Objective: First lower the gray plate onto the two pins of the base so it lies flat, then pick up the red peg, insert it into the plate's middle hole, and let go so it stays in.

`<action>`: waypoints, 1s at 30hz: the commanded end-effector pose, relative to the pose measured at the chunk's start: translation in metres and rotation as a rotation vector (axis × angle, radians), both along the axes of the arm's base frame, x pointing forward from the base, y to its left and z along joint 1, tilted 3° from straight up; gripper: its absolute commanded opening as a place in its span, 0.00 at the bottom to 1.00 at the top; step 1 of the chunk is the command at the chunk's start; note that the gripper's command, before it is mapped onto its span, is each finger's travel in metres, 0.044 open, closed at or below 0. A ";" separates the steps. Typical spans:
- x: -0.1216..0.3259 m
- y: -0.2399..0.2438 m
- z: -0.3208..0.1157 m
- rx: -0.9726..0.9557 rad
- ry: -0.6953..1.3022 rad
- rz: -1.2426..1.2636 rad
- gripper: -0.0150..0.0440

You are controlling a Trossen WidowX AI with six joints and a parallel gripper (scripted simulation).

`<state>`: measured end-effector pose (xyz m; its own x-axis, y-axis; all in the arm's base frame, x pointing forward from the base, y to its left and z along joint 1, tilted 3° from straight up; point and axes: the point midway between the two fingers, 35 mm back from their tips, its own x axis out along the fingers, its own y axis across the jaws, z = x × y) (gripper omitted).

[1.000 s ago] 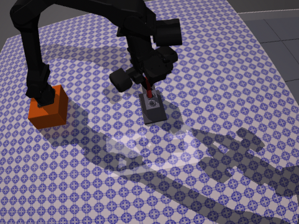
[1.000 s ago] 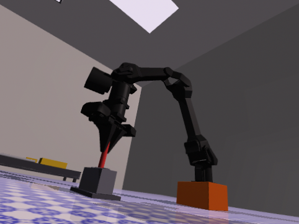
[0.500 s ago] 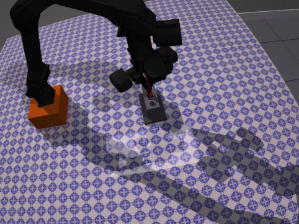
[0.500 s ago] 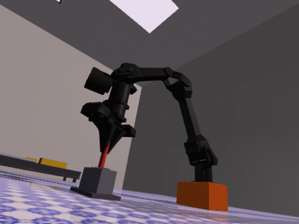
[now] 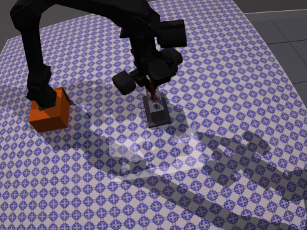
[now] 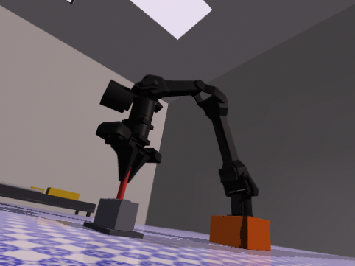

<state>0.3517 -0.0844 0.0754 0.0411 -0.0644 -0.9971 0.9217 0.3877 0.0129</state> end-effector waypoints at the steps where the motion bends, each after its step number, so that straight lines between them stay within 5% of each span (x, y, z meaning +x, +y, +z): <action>1: 0.000 0.000 0.000 0.000 0.000 0.000 0.48; 30: -0.002 -0.001 0.011 0.004 0.002 0.004 0.51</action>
